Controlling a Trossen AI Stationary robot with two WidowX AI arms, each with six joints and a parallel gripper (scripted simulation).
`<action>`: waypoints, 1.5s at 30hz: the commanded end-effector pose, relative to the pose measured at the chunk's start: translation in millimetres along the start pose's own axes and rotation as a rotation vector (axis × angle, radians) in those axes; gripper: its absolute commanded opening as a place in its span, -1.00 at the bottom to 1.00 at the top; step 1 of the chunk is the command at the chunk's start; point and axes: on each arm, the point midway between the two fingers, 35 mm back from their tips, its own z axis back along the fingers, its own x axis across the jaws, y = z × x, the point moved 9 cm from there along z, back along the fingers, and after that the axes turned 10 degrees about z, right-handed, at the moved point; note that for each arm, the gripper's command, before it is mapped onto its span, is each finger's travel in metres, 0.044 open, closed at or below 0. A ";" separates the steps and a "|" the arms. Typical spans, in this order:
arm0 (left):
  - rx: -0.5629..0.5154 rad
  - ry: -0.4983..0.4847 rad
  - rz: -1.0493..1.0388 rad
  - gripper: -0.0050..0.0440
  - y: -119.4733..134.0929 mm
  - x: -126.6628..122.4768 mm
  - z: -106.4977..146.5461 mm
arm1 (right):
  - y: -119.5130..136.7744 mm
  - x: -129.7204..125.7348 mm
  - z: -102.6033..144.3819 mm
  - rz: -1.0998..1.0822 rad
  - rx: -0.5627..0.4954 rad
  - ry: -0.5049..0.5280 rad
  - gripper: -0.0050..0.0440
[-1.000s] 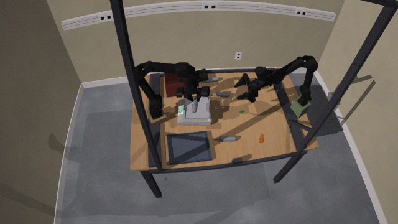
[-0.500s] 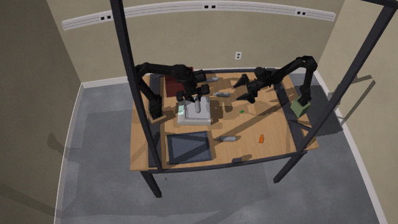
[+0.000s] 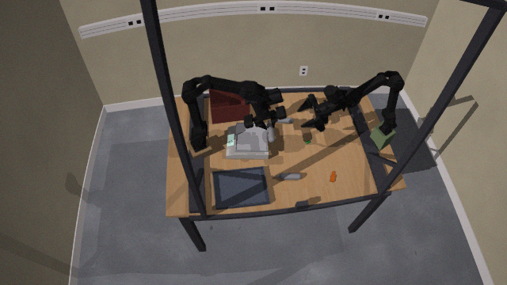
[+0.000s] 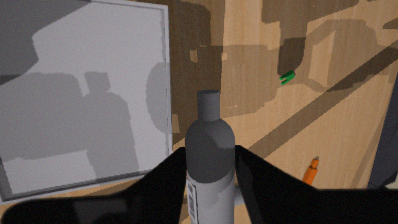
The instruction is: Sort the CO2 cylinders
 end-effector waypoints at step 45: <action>0.003 0.022 -0.043 -1.00 6.7 -32.6 -2.9 | -0.6 -0.7 32.4 0.002 0.030 -0.005 1.00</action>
